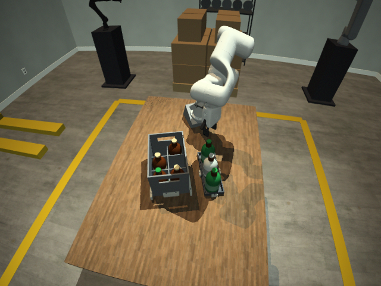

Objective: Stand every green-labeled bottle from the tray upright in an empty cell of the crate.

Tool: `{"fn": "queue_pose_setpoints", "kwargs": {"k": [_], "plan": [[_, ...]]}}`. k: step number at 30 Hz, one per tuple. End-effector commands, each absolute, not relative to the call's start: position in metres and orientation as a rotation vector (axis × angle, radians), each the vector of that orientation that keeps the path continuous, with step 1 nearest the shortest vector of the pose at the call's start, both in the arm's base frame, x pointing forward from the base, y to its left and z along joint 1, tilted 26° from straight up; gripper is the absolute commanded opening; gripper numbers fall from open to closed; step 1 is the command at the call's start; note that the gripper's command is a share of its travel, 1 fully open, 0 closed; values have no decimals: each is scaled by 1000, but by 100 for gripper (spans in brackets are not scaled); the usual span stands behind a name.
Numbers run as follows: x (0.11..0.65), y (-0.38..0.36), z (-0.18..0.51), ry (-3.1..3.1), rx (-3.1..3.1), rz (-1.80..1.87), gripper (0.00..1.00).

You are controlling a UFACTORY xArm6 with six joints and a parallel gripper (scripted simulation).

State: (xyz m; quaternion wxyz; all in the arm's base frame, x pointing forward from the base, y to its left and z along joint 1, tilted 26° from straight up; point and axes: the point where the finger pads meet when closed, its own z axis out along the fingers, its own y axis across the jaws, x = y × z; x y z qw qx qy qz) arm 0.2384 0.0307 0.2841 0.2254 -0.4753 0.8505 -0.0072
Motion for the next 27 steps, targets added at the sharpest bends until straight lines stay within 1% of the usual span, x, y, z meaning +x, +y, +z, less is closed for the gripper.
{"fn": "queue_pose_setpoints", "kwargs": {"k": [1,27], "plan": [[239,31,284,2344,-1310,-22,65],[250,37,259,2344,-1310,-22,65]]}}
